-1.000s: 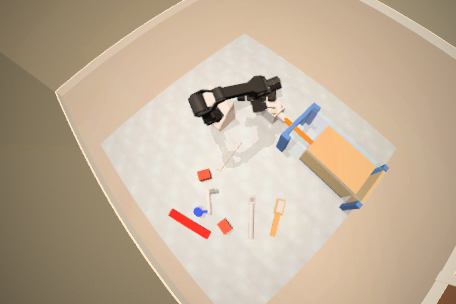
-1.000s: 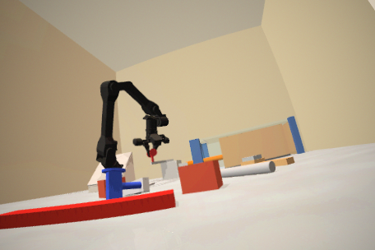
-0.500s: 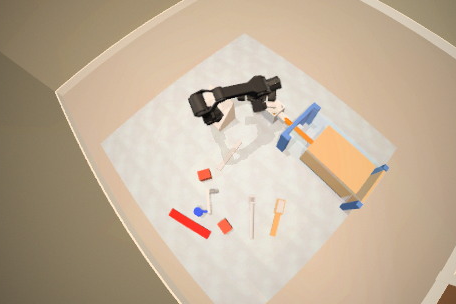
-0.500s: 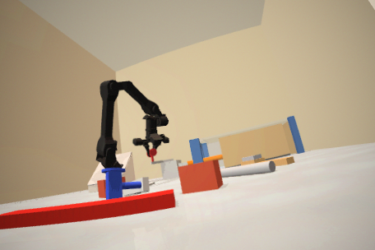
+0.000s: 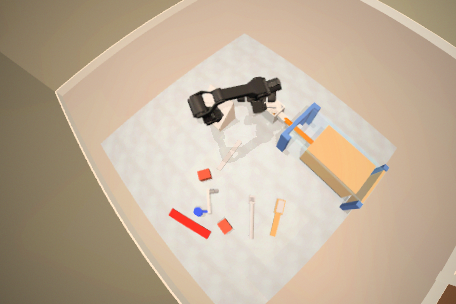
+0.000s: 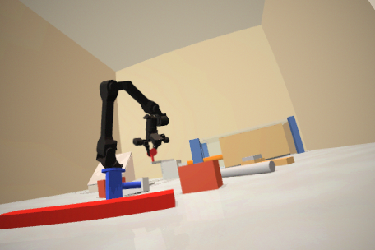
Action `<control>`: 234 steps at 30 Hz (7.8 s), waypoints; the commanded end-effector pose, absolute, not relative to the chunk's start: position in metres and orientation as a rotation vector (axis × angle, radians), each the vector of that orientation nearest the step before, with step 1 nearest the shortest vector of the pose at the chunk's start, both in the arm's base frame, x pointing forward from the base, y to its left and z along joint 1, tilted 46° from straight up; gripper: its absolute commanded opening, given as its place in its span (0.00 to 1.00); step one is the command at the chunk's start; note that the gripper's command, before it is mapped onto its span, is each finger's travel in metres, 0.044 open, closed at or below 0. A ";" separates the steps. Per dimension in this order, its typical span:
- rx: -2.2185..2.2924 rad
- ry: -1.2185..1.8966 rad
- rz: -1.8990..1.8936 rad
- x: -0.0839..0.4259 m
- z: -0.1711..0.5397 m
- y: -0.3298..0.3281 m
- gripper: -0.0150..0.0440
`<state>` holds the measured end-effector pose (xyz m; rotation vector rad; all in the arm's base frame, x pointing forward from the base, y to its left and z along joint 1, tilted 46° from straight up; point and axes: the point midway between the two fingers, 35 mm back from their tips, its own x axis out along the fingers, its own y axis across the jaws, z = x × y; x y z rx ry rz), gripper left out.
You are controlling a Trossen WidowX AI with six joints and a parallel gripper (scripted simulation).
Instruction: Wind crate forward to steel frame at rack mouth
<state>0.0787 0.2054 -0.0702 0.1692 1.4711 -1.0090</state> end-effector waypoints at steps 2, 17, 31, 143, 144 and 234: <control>0.164 1.458 -1.012 0.086 -0.067 0.200 0.25; 0.164 1.457 -1.012 0.102 -0.059 0.194 0.25; 0.164 1.456 -1.013 0.117 -0.053 0.191 0.25; 0.169 1.450 -1.010 0.234 -0.072 0.233 0.25; 0.169 1.450 -1.010 0.234 -0.072 0.234 0.25; 0.175 1.453 -1.004 0.233 -0.143 0.308 0.25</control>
